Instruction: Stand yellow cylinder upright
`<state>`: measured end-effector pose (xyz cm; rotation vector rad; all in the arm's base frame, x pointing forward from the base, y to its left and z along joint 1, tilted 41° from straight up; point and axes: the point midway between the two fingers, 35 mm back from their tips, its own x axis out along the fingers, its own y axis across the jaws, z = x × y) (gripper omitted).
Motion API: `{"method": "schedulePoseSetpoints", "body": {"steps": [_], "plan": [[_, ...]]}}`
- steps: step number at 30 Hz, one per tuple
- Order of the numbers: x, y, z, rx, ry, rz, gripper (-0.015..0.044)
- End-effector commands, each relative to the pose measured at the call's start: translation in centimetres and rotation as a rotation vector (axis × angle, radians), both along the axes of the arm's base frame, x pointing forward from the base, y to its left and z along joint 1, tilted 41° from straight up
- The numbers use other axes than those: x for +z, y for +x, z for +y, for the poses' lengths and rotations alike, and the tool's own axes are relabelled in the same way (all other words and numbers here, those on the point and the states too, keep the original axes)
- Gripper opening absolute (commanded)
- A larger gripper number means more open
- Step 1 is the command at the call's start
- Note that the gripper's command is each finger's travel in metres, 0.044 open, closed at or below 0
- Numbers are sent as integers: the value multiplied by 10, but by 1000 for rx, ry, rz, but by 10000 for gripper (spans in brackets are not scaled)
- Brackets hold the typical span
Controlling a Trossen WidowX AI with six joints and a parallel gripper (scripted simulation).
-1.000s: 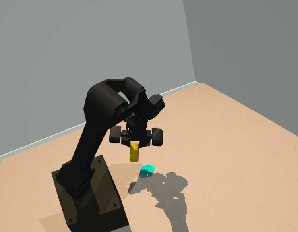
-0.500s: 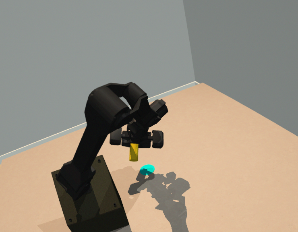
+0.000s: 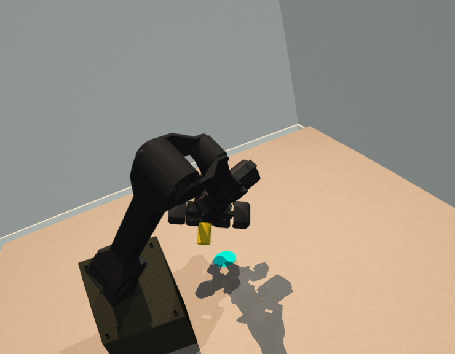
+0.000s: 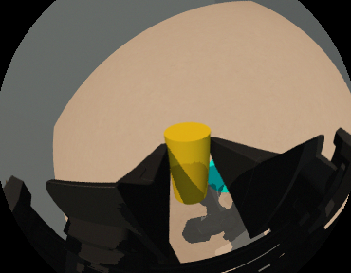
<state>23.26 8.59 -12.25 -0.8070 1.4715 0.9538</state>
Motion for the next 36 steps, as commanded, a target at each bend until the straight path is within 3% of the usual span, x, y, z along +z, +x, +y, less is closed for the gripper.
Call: {"method": "schedulePoseSetpoints", "body": {"steps": [1, 36], "plan": [[1, 0, 1, 4, 30, -11, 105], [7, 2, -2, 26, 264, -130, 105]]}}
